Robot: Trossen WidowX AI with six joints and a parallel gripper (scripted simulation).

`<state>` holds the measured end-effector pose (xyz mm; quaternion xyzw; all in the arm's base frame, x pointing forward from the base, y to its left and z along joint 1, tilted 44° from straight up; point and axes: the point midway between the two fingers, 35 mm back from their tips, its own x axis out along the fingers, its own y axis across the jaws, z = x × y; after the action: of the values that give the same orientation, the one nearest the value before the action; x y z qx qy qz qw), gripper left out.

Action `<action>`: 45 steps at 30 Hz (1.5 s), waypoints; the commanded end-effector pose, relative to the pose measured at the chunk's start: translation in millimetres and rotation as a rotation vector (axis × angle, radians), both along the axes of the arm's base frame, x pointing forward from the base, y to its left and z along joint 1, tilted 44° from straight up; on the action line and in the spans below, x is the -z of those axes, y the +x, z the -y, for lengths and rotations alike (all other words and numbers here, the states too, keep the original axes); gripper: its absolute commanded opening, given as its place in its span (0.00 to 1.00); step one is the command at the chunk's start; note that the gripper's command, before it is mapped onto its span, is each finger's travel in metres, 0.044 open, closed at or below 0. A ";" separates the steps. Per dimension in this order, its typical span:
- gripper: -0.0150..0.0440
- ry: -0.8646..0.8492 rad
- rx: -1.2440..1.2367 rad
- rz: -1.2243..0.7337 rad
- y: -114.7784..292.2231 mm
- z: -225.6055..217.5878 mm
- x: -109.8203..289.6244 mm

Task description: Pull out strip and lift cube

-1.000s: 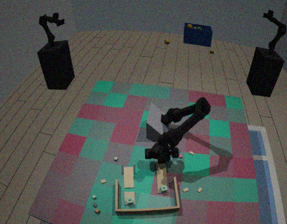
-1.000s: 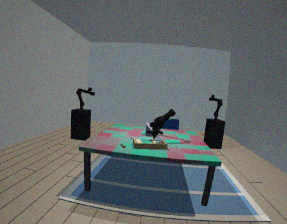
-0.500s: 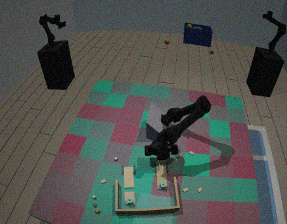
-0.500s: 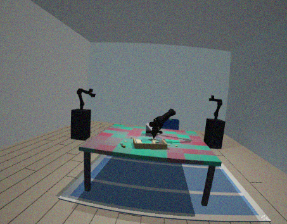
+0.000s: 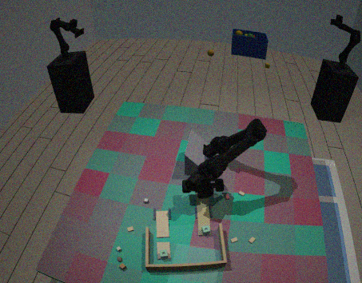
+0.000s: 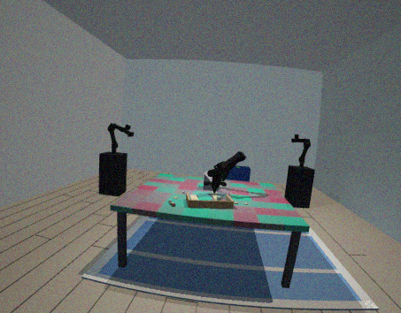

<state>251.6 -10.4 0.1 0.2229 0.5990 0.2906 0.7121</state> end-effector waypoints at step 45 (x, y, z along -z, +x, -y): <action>0.25 -0.002 -0.010 -0.024 -67.6 1.4 15.6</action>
<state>191.8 -15.6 -12.8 0.2225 0.6006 0.2884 0.7117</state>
